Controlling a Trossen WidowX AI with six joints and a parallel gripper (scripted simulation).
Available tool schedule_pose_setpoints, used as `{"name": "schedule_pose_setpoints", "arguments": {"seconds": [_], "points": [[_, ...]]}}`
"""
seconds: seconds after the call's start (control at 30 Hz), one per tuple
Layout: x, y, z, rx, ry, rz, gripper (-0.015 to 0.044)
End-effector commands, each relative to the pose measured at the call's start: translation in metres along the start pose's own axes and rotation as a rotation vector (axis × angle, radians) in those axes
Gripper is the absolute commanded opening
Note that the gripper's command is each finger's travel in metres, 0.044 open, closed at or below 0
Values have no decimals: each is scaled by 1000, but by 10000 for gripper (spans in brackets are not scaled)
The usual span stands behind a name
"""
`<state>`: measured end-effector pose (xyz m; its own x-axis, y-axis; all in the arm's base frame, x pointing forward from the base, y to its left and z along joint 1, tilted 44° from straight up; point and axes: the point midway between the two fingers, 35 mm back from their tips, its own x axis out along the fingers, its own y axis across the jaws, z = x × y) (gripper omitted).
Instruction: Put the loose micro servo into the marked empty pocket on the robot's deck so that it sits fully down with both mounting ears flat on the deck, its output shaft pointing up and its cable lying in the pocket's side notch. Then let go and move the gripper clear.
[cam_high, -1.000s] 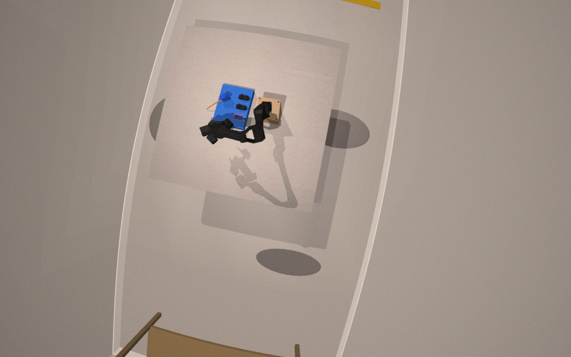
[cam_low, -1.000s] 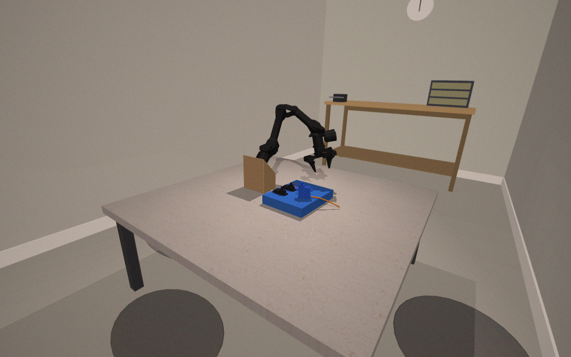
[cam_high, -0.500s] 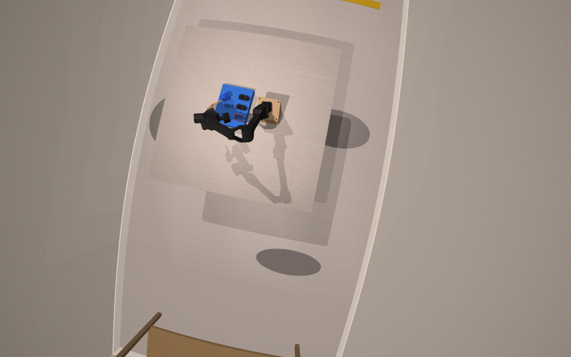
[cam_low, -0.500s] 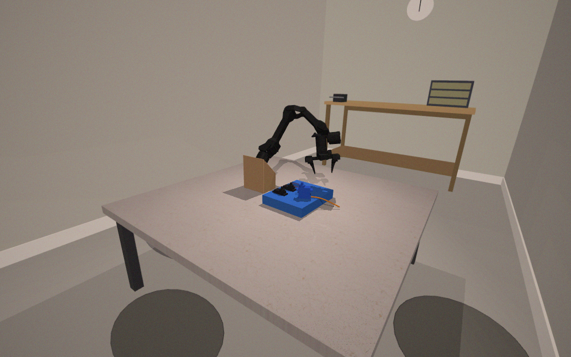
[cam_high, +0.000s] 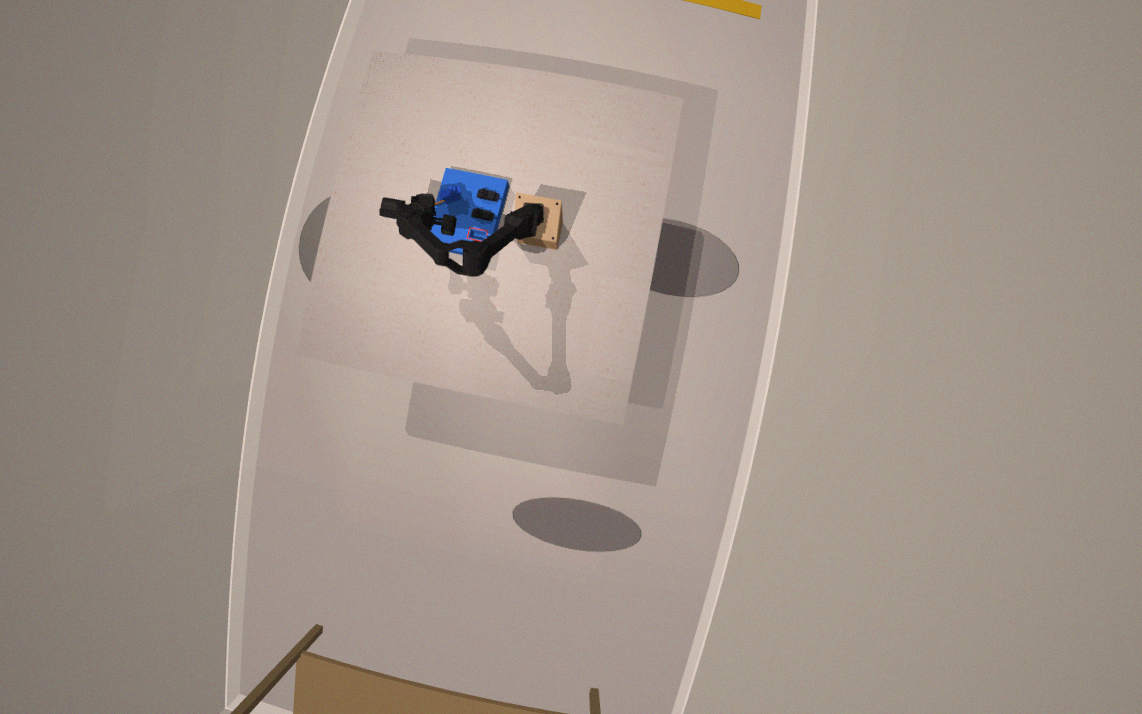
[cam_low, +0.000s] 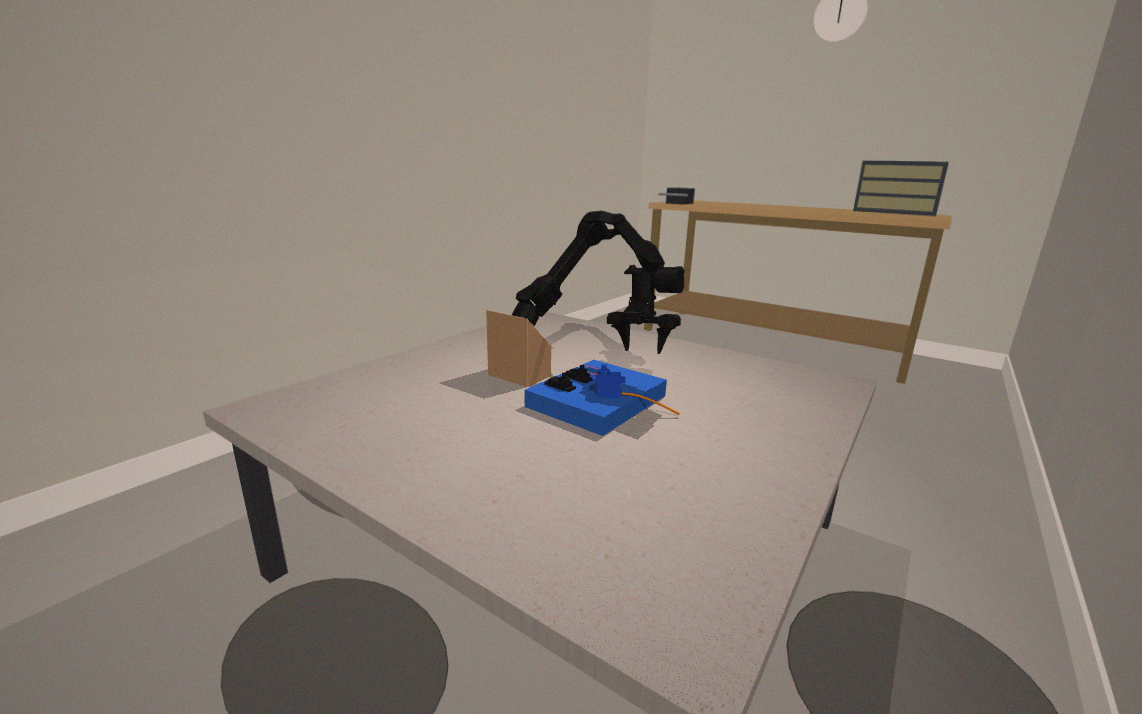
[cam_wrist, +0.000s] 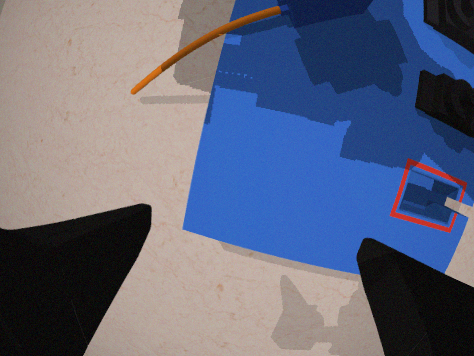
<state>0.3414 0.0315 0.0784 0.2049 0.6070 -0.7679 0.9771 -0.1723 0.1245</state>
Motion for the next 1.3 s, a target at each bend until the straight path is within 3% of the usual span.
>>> {"name": "schedule_pose_setpoints", "arguments": {"seconds": [0.0,0.93,1.27], "points": [[-1,4,18,132,-8,-16,440],[-4,1,137,1050,10,-145,440],[16,-2,138,1072,11,-149,440]]}}
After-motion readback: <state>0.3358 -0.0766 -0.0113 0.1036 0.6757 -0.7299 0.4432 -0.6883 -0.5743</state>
